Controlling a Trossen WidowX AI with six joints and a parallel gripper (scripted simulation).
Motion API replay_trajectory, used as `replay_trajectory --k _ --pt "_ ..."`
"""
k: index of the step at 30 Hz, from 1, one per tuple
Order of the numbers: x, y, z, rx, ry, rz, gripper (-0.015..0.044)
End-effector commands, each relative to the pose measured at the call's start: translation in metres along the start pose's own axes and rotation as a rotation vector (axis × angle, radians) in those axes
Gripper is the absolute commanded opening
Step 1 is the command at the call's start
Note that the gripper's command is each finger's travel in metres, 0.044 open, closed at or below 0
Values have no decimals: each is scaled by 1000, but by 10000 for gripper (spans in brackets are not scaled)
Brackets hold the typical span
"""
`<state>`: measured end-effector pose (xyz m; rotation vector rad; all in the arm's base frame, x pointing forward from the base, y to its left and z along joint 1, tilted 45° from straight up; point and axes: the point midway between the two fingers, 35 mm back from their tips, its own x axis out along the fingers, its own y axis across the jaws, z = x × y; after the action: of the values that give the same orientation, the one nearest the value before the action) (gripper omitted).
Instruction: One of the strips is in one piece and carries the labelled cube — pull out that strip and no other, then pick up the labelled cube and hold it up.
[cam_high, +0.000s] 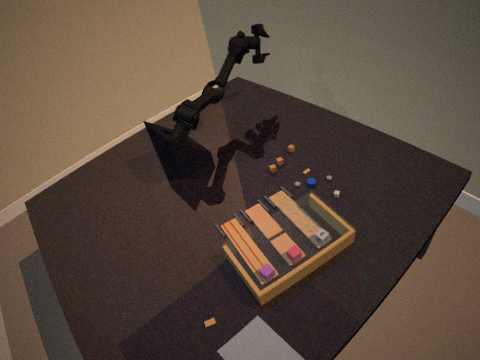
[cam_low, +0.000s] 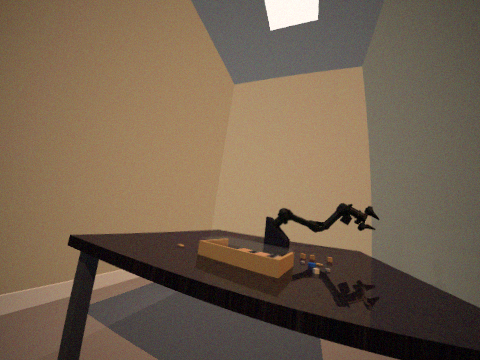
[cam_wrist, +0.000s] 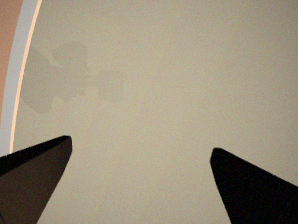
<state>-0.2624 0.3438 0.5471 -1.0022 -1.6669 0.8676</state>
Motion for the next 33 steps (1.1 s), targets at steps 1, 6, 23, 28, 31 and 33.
replay_trajectory --k 1,6,23,28,31,33 --pt "-1 -2 -2 3 3 -5 400" --pt "-34 -53 -54 80 88 -131 400" --pt "-219 -146 -272 442 450 -546 400" --pt "-282 -137 -334 572 564 -641 400" --pt "-320 -123 -369 655 634 -693 400" --pt "-345 -110 -391 714 683 -726 400"
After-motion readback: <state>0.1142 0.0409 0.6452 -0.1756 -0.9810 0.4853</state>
